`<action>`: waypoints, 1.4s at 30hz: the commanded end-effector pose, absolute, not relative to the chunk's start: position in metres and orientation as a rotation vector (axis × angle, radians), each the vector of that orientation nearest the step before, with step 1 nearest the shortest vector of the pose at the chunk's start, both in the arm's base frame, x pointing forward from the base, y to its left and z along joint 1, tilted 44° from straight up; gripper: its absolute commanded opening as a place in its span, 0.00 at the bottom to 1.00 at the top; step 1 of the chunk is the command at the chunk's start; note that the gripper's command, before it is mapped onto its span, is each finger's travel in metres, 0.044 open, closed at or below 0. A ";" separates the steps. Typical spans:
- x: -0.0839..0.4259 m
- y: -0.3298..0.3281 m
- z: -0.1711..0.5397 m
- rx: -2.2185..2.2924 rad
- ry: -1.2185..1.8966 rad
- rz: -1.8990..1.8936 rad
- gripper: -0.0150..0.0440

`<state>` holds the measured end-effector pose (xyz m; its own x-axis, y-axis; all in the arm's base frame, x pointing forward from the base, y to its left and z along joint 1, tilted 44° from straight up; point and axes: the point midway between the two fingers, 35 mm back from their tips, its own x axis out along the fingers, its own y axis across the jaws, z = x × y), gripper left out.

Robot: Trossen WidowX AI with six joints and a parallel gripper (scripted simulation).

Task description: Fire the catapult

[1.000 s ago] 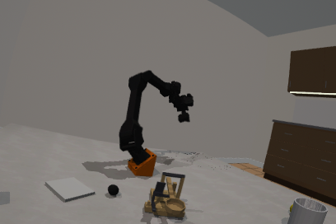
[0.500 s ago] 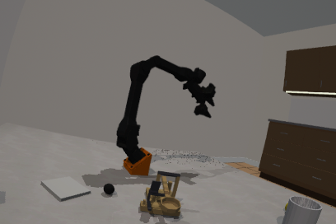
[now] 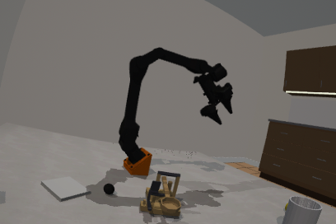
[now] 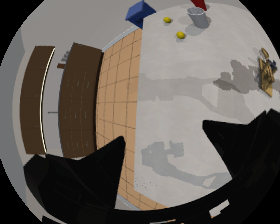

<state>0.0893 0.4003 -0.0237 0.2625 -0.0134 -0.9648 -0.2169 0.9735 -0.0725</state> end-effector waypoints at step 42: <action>0.249 0.037 0.053 -0.316 1.325 -0.817 1.00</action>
